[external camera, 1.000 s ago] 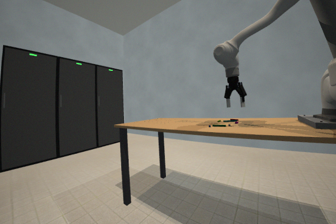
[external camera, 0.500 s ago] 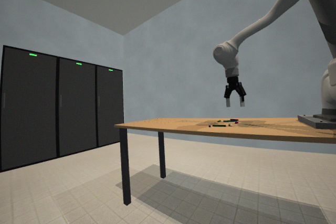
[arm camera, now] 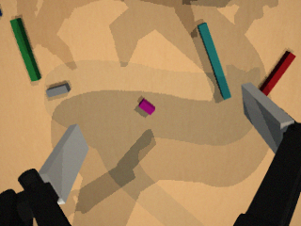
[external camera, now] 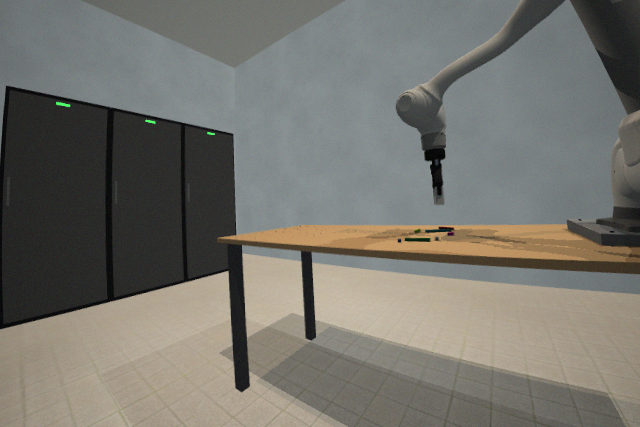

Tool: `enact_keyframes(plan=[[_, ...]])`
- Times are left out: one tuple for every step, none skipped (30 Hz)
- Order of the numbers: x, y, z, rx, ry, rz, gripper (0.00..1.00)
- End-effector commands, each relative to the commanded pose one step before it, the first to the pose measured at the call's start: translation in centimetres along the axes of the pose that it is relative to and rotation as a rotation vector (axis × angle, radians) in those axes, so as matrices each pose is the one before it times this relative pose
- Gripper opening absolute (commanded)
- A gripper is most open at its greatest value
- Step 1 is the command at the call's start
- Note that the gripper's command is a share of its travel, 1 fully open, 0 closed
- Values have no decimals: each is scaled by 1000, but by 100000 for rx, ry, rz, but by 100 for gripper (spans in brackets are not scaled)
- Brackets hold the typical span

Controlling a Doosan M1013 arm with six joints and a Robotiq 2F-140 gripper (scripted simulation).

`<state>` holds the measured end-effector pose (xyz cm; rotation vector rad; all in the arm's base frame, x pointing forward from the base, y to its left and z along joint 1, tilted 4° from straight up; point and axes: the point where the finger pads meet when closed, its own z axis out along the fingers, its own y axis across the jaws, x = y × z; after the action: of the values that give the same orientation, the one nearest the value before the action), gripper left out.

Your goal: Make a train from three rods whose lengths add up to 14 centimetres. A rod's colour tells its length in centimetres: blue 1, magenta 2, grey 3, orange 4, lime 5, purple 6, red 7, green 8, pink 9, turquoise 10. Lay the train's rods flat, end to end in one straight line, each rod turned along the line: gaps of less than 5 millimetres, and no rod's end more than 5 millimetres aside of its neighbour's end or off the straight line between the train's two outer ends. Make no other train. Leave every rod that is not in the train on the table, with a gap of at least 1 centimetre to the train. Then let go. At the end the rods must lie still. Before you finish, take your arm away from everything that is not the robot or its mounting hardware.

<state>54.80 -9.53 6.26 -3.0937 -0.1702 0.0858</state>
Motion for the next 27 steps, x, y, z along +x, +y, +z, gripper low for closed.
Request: enact_keyframes(plan=[[784,656,92,-1043,-514,16706,100],[159,97,19,1,0,2911,100],[229,131,28,1,1,4124,100],[260,136,32,1,1,4590,100],[261,122,32,1,1,4504,100],[263,111,33,1,1,4464,100],[268,100,34,1,0,4468,100],[272,88,35,1,0,4468,100],[275,77,36,1,0,4465,100],[278,66,37,1,0,4466,100],[280,54,38,1,0,4466,100],[282,43,39,1,0,4464,100],[284,31,40,1,0,4465,100],[284,19,41,1,0,4465,100],[0,0,0,0,0,0,100],[0,0,0,0,0,0,100],[685,20,103,2,0,10734,100],[268,-20,42,1,0,4218,100],[188,-21,30,1,0,2966,100],[264,-37,43,1,0,4178,100],[288,-52,48,1,0,4594,100],[279,-62,48,1,0,4495,100],[275,-73,49,1,0,4464,100],[271,-85,50,1,0,4467,100],[268,-96,51,1,0,4466,100],[263,-107,52,1,0,4466,100],[259,-117,53,1,0,4467,100]])
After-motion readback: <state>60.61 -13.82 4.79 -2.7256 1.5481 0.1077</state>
